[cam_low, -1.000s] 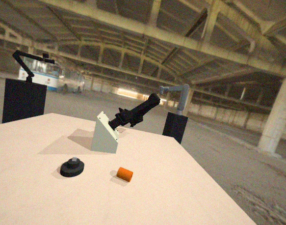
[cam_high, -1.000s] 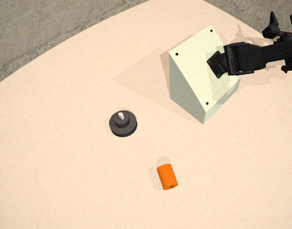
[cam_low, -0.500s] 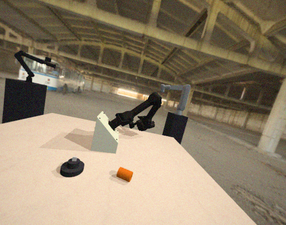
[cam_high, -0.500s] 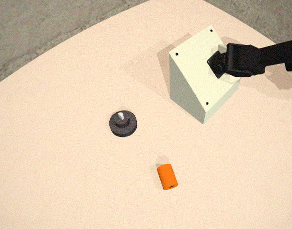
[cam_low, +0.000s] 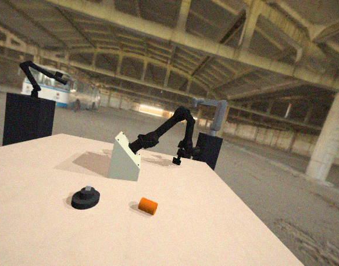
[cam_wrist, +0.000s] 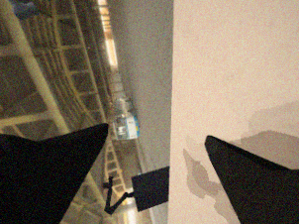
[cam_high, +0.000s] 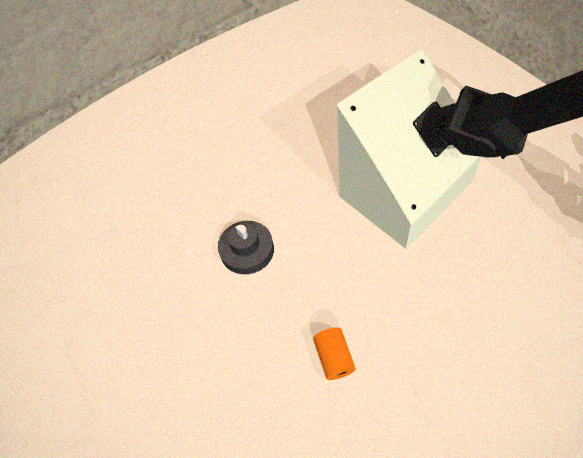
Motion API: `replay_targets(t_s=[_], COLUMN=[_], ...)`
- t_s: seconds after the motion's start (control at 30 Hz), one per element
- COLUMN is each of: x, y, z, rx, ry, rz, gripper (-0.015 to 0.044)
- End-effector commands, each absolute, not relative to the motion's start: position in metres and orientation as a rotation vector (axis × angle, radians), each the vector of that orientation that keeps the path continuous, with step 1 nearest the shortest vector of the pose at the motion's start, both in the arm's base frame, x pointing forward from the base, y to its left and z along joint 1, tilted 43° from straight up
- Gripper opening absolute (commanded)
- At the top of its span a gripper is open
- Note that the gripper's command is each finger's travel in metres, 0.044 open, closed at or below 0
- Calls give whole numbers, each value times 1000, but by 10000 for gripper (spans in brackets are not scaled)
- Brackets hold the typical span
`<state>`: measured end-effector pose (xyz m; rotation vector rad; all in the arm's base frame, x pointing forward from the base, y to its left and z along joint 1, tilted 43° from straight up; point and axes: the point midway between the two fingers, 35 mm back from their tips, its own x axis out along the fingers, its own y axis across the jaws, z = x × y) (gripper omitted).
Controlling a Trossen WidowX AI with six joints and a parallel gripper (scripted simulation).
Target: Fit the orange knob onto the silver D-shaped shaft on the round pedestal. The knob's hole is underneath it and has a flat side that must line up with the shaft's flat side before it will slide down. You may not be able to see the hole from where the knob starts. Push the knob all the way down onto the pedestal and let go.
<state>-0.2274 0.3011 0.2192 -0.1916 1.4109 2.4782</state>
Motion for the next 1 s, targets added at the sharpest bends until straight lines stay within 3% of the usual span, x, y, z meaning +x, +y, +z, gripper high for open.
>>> replay_targets(t_s=[0.0,0.33,0.53,0.97], x=[-195,-11,63,244], y=[328,381,377,305], z=[237,277,280,201], rx=[-161,-67,-35,-229], ry=[1095,647,591,646], rz=[2503,2061,1880,1457], gripper=[440,440,440,440])
